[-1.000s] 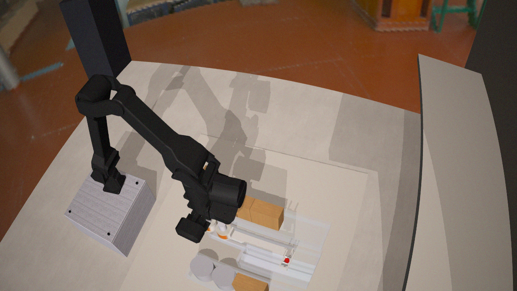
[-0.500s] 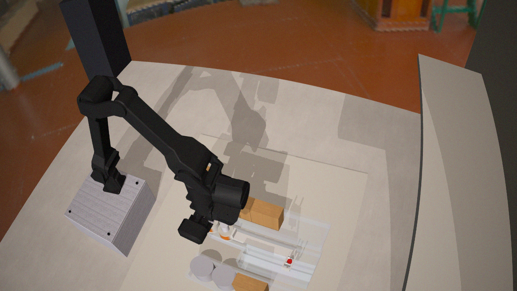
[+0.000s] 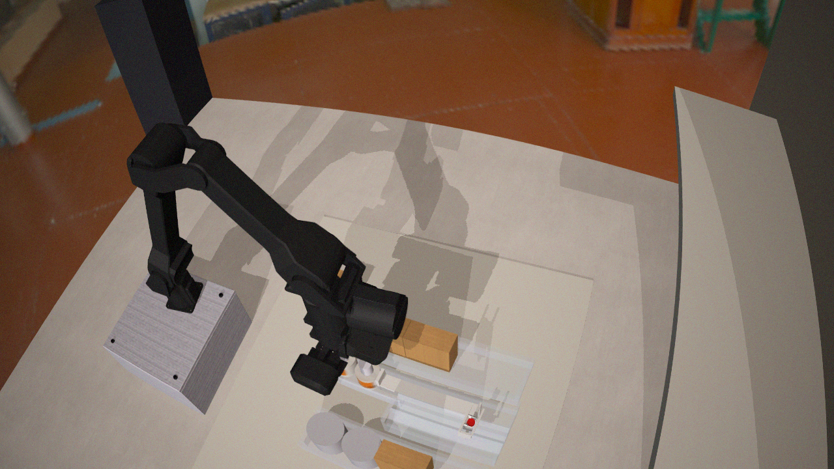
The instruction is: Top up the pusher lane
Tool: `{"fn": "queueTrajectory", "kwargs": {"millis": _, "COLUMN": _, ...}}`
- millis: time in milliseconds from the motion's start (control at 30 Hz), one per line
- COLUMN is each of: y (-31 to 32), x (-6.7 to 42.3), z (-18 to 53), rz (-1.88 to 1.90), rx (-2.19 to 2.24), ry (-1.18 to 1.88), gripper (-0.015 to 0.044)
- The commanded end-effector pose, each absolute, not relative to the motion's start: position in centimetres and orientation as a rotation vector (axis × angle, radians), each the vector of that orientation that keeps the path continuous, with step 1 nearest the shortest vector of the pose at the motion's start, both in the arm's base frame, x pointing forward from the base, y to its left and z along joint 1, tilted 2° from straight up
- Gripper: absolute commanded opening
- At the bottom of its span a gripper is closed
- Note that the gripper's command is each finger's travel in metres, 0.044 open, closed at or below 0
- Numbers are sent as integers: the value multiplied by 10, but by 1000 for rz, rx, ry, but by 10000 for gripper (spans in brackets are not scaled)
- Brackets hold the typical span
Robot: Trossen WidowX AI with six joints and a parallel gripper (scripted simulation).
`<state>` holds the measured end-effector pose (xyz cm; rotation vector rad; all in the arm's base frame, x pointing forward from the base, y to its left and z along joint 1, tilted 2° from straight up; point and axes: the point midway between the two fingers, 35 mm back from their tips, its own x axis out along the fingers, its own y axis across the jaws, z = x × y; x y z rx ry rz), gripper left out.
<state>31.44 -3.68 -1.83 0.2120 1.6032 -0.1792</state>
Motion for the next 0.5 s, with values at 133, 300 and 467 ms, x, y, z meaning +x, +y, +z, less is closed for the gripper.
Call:
{"fn": "queueTrajectory", "kwargs": {"millis": 133, "y": -40, "x": 330, "z": -13, "rz": -178, "rx": 210, "ry": 1565, "gripper": 0}}
{"fn": "queueTrajectory", "kwargs": {"millis": 300, "y": -41, "x": 332, "z": -12, "rz": -178, "rx": 210, "ry": 1564, "gripper": 0}}
{"fn": "queueTrajectory", "kwargs": {"millis": 467, "y": -41, "x": 334, "z": -11, "rz": -178, "rx": 210, "ry": 1564, "gripper": 0}}
